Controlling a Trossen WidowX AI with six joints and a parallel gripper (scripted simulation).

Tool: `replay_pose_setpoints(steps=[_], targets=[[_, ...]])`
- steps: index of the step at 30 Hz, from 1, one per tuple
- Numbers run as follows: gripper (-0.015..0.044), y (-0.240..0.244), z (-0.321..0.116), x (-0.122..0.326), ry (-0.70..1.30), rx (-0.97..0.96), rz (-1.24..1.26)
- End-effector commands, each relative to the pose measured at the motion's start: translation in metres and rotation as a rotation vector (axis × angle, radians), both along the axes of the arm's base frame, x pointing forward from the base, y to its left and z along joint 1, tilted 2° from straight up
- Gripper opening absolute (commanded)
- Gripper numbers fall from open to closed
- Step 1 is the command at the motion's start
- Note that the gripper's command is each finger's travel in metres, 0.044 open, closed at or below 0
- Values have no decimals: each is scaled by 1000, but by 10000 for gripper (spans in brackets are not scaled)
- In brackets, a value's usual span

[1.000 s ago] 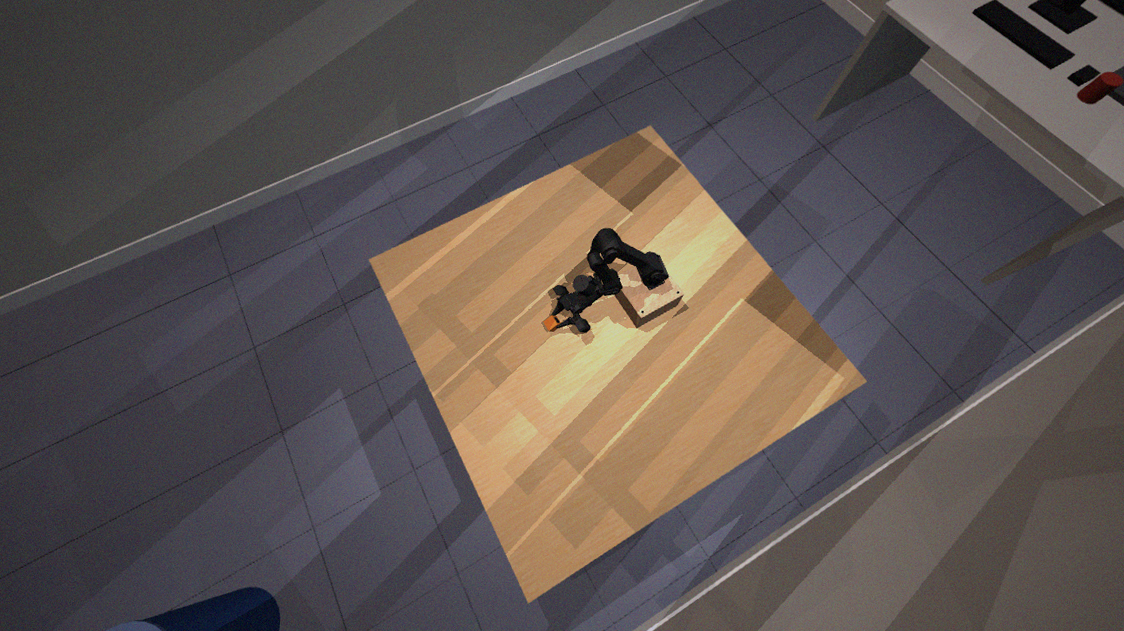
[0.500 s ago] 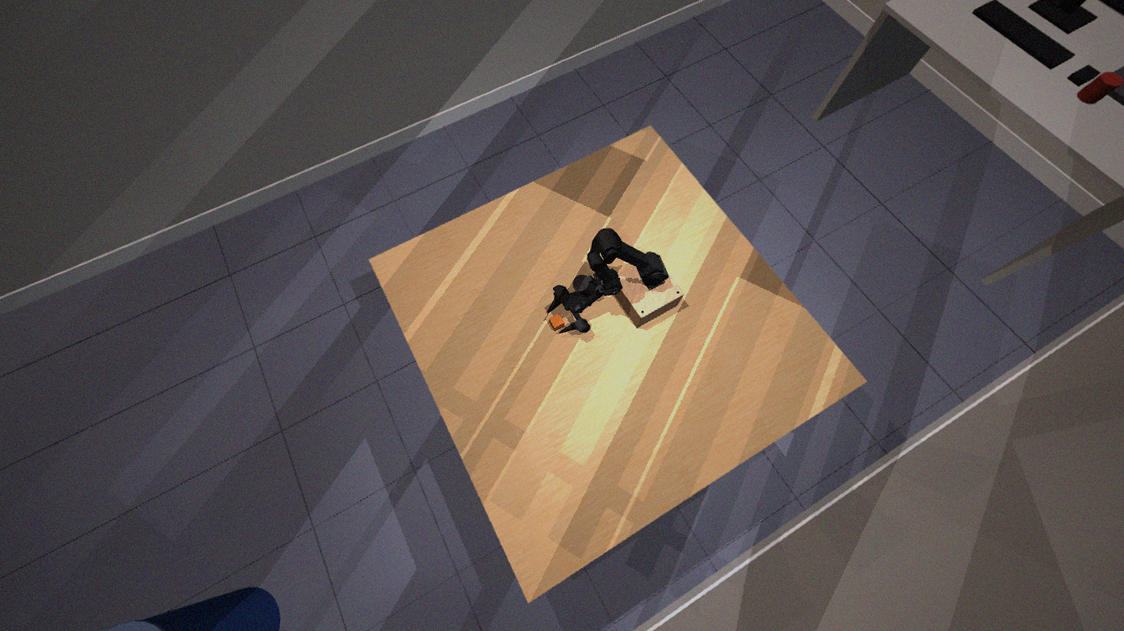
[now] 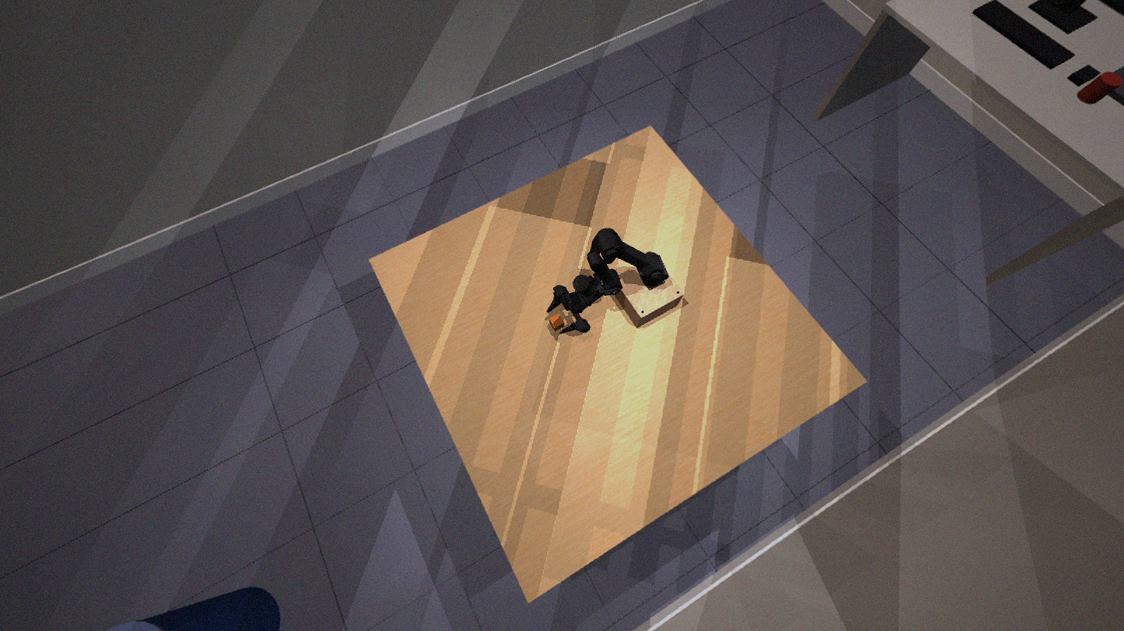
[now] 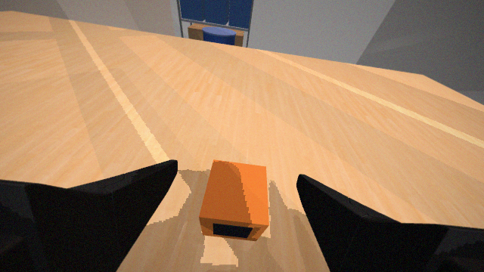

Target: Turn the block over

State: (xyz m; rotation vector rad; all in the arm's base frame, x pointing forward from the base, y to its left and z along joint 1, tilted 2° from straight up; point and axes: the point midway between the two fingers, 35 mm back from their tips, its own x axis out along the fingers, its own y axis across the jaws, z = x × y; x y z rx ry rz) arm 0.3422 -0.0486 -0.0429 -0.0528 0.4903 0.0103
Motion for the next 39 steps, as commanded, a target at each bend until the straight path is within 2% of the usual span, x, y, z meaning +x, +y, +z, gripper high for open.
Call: replay_pose_setpoints(steps=[1, 13, 19, 25, 30, 34, 39], targets=[[440, 1, 0, -1, 2, 9, 0], [440, 1, 0, 0, 7, 9, 0], [440, -2, 5, 13, 185, 13, -14], [440, 1, 34, 5, 392, 18, -20], [440, 1, 65, -1, 449, -1, -24], [440, 3, 71, -17, 536, -5, -24], [440, 3, 71, -19, 545, -5, -23]])
